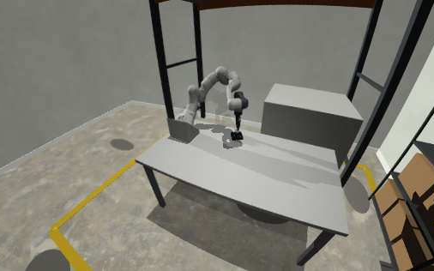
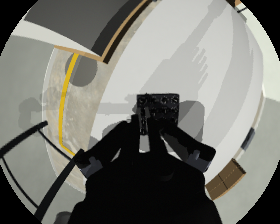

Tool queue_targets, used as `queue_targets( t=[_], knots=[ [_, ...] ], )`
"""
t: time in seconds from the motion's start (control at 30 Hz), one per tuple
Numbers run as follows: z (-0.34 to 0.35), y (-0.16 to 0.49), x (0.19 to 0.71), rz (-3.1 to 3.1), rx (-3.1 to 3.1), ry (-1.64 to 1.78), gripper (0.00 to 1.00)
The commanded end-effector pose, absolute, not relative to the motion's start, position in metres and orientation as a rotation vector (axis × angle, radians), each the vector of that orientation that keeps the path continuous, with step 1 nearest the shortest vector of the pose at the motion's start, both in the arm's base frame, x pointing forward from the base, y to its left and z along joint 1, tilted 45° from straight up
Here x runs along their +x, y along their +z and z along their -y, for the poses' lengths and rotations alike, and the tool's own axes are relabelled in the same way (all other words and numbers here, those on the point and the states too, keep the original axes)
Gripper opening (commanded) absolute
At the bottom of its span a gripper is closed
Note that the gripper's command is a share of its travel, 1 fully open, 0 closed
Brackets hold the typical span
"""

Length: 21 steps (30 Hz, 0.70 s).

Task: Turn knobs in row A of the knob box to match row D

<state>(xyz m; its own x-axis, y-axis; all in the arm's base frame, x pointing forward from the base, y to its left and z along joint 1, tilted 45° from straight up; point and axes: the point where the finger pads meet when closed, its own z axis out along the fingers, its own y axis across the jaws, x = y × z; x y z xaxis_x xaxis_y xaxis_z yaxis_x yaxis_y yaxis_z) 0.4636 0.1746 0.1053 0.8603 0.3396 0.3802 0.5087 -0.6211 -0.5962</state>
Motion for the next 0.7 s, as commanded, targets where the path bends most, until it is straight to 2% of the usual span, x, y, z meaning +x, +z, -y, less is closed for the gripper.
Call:
queue_targets(
  t=[0.0, 0.67],
  knots=[
    [-0.1765, 0.1053, 0.4641, 0.528, -2.311, -0.259, 0.05],
    [-0.1765, 0.1053, 0.4641, 0.513, -2.313, -0.253, 0.05]
  ],
)
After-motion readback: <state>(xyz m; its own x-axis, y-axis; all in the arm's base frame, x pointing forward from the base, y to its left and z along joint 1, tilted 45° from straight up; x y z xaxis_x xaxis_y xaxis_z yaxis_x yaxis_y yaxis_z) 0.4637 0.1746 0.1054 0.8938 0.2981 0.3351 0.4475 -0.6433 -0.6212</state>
